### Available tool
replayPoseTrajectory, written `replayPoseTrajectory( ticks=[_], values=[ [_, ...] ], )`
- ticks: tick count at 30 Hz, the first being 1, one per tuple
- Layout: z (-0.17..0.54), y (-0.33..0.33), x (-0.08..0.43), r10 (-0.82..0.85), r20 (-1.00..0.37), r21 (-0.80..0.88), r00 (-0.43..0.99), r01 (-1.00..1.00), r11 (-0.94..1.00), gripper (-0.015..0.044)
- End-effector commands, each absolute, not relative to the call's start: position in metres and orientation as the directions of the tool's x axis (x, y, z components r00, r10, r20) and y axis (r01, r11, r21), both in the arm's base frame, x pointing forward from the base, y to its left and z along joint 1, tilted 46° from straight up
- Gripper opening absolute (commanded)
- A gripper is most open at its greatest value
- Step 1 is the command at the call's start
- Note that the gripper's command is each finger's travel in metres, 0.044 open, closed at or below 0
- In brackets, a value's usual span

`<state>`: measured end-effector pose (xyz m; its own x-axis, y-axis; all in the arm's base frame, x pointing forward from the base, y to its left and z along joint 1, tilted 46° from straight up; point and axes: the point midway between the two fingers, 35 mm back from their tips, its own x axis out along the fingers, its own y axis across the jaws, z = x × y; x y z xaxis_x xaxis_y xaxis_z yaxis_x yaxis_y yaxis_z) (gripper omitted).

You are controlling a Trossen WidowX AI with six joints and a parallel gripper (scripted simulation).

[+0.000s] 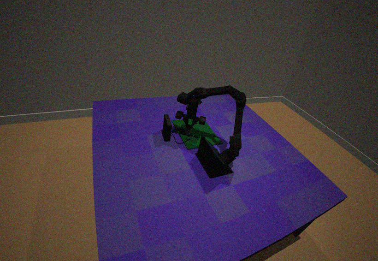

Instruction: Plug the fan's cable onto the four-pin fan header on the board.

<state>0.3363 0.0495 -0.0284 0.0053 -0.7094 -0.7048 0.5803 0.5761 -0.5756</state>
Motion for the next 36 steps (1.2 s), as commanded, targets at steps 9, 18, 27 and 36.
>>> replayPoseTrajectory(
  ticks=[9, 18, 27, 36],
  values=[
    [-0.033, 0.045, 0.337, -0.712, -0.703, -0.578, 0.008, 0.577, 0.577, 0.0],
    [-0.037, 0.04, 0.337, -0.712, -0.702, -0.578, 0.009, 0.577, 0.577, 0.0],
    [-0.038, 0.039, 0.336, -0.711, -0.703, -0.577, 0.006, 0.58, 0.575, 0.0105],
    [-0.036, 0.042, 0.337, -0.711, -0.703, -0.577, 0.006, 0.579, 0.576, 0.026]
  ],
)
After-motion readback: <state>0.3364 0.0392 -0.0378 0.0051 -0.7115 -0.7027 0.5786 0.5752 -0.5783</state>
